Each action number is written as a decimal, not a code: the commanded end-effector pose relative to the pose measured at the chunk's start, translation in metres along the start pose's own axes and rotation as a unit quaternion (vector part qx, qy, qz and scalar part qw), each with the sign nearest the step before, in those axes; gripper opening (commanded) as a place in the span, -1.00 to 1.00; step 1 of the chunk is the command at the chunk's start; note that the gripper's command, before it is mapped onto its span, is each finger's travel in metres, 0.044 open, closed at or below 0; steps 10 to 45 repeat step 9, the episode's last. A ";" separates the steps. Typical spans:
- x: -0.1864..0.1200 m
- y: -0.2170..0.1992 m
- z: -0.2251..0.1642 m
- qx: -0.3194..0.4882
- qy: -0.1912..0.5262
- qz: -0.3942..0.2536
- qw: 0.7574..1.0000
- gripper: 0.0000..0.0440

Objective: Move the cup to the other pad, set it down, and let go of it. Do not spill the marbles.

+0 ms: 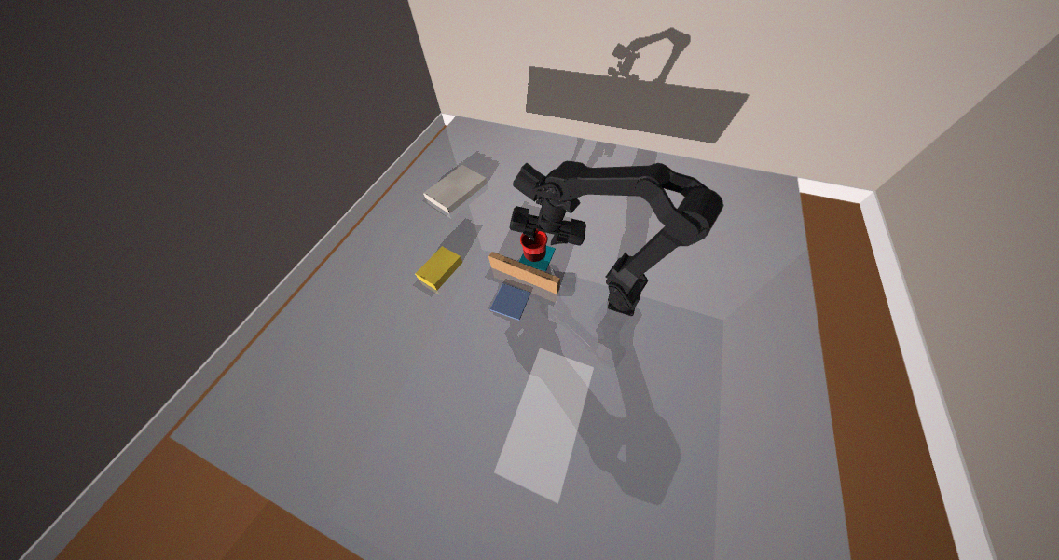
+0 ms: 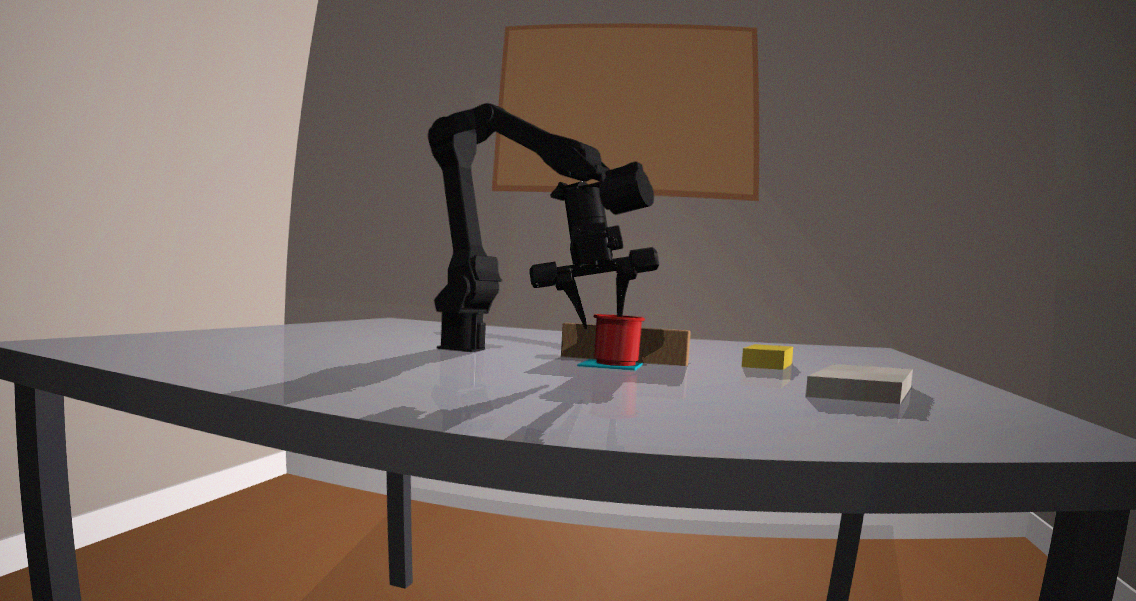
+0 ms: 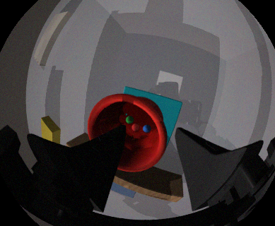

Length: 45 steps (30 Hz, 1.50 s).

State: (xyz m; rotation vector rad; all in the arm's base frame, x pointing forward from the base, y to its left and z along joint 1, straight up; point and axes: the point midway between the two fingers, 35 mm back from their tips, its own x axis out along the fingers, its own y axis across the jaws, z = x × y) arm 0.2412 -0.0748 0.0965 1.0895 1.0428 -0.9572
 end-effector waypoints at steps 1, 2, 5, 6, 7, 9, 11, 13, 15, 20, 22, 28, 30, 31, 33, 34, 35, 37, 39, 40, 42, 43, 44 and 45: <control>-0.005 -0.002 0.001 0.004 0.000 0.007 1.000 0.12; -0.007 -0.002 0.001 0.005 -0.001 0.010 1.000 0.14; -0.014 -0.002 0.003 0.010 -0.004 0.019 1.000 0.20; -0.017 -0.001 0.004 0.011 -0.006 0.023 1.000 0.22; -0.020 -0.001 0.005 0.012 -0.008 0.027 1.000 0.25; -0.026 0.000 0.007 0.015 -0.013 0.034 0.999 0.33; -0.026 0.000 0.007 0.015 -0.013 0.034 0.999 0.33; -0.026 0.000 0.007 0.015 -0.013 0.034 0.999 0.33; -0.026 0.000 0.007 0.015 -0.013 0.034 0.999 0.33; -0.026 0.000 0.007 0.015 -0.013 0.034 0.999 0.33; -0.026 0.000 0.007 0.015 -0.013 0.034 0.999 0.33; -0.026 0.000 0.007 0.015 -0.013 0.034 0.999 0.33; -0.026 0.000 0.007 0.015 -0.013 0.034 0.999 0.33; -0.026 0.000 0.007 0.015 -0.013 0.034 0.999 0.33; -0.026 0.000 0.007 0.015 -0.013 0.034 0.999 0.33; -0.026 0.000 0.007 0.015 -0.013 0.034 0.999 0.33; -0.026 0.000 0.007 0.015 -0.013 0.034 0.999 0.33; -0.026 0.000 0.007 0.015 -0.013 0.034 0.999 0.33; -0.026 0.000 0.007 0.015 -0.013 0.034 0.999 0.33; -0.026 0.000 0.007 0.015 -0.013 0.034 0.999 0.33; -0.026 0.000 0.007 0.015 -0.013 0.034 0.999 0.33; -0.026 0.000 0.007 0.015 -0.013 0.034 0.999 0.33; -0.026 0.000 0.007 0.015 -0.013 0.034 0.999 0.33; -0.026 0.000 0.007 0.015 -0.013 0.034 0.999 0.33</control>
